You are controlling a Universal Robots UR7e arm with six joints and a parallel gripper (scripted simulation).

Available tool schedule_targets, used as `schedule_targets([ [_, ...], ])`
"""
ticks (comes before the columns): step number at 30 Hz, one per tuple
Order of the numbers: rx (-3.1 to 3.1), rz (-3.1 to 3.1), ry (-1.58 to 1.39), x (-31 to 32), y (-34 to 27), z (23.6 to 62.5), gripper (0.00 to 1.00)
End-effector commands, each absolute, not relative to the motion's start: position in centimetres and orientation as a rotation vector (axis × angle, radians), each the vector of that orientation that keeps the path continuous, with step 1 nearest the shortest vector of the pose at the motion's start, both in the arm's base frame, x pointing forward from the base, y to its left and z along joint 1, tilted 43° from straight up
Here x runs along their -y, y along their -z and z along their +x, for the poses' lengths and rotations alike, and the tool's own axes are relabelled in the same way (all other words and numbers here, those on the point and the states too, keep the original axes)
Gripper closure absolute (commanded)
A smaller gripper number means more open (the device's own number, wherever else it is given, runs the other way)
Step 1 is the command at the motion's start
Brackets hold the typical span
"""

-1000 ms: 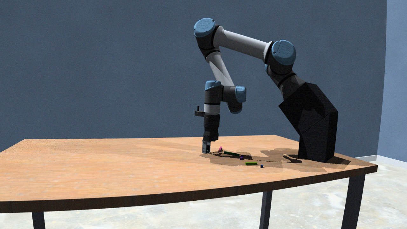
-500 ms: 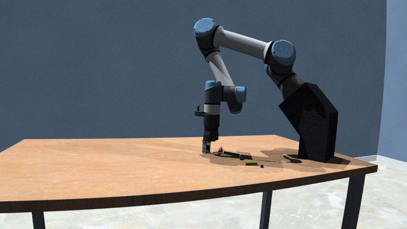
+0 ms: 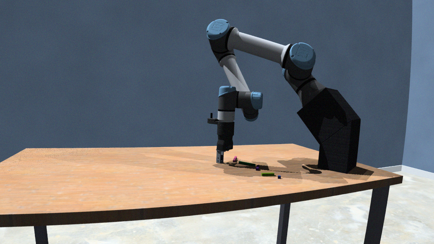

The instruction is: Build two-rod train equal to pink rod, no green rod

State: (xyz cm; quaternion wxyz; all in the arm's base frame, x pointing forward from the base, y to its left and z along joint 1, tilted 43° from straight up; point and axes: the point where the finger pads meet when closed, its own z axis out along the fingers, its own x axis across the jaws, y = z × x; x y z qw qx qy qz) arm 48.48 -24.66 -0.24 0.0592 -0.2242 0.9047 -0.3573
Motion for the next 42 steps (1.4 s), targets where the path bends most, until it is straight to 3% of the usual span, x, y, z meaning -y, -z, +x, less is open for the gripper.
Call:
schedule_targets([
  [1, -2.739, -0.679, 1.083, 24.6, 0.2, 48.5, 0.76],
  [42, -2.739, -0.679, 1.083, 23.3, -1.4, 47.9, 0.76],
])
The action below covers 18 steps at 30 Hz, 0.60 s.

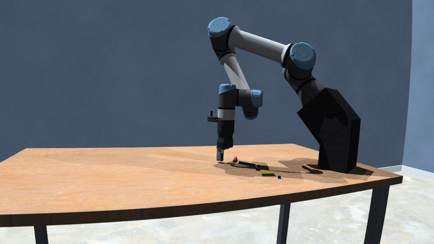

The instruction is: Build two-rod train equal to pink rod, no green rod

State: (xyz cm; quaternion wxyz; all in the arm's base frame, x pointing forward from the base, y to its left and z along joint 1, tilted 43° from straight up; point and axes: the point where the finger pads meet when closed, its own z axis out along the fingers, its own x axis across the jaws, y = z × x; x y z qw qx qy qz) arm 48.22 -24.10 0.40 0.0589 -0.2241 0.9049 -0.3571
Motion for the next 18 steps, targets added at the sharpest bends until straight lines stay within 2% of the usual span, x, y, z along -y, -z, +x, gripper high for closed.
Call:
schedule_targets([
  [1, -2.739, -0.679, 1.083, 23.0, -1.8, 47.8, 0.76],
  [18, -2.739, -0.679, 1.083, 19.1, -6.4, 46.1, 0.76],
])
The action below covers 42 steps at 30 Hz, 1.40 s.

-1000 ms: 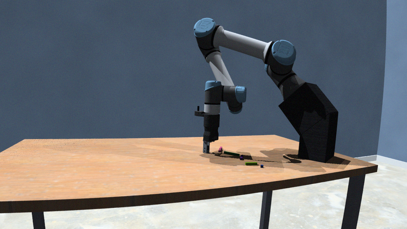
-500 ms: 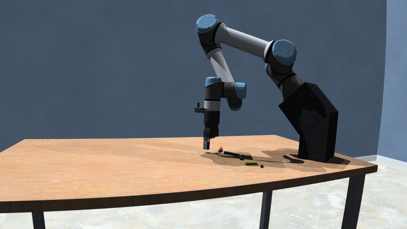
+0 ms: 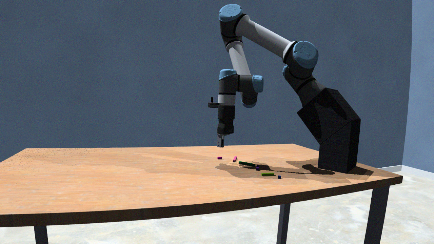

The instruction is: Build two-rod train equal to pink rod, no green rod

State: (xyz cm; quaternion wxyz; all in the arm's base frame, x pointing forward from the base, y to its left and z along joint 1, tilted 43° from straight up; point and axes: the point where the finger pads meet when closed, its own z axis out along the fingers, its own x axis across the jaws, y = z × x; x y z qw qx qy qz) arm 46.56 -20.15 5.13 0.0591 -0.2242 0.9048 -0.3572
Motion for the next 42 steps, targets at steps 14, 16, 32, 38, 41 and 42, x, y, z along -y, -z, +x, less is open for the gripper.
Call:
schedule_targets([
  [14, -2.739, -0.679, 1.083, 18.4, -7.2, 45.8, 0.76],
  [16, -2.739, -0.679, 1.083, 18.4, -7.2, 45.8, 0.76],
  [32, -2.741, -0.489, 1.05, 16.8, -5.5, 45.4, 0.76],
  [38, -2.725, -0.232, 1.002, 14.6, -3.2, 44.5, 0.76],
  [41, -2.715, -0.152, 0.987, 13.9, -2.5, 44.2, 0.76],
  [42, -2.715, -0.152, 0.987, 13.9, -2.5, 44.2, 0.76],
])
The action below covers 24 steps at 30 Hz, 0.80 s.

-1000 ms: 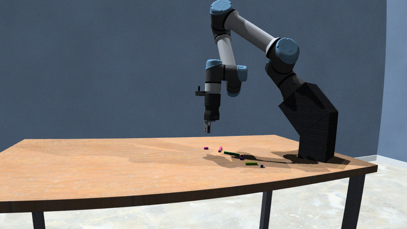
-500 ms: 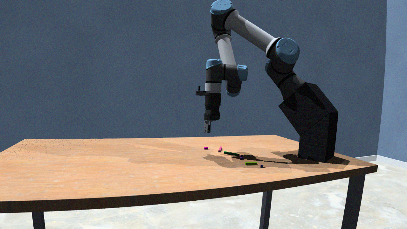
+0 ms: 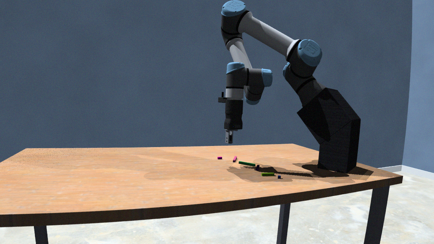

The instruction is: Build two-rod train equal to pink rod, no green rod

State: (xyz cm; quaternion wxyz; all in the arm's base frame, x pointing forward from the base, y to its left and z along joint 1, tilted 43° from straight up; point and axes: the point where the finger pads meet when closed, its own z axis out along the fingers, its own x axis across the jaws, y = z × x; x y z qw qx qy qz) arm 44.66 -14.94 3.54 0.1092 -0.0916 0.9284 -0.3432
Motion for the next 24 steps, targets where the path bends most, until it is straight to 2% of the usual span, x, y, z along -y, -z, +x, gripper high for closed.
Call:
schedule_targets([
  [1, -2.708, -0.109, 0.978, 13.5, -2.2, 44.0, 0.76],
  [10, -2.653, 0.157, 0.922, 11.0, 0.2, 42.7, 0.76],
  [24, -2.645, 0.189, 0.915, 10.7, 0.5, 42.5, 0.76],
])
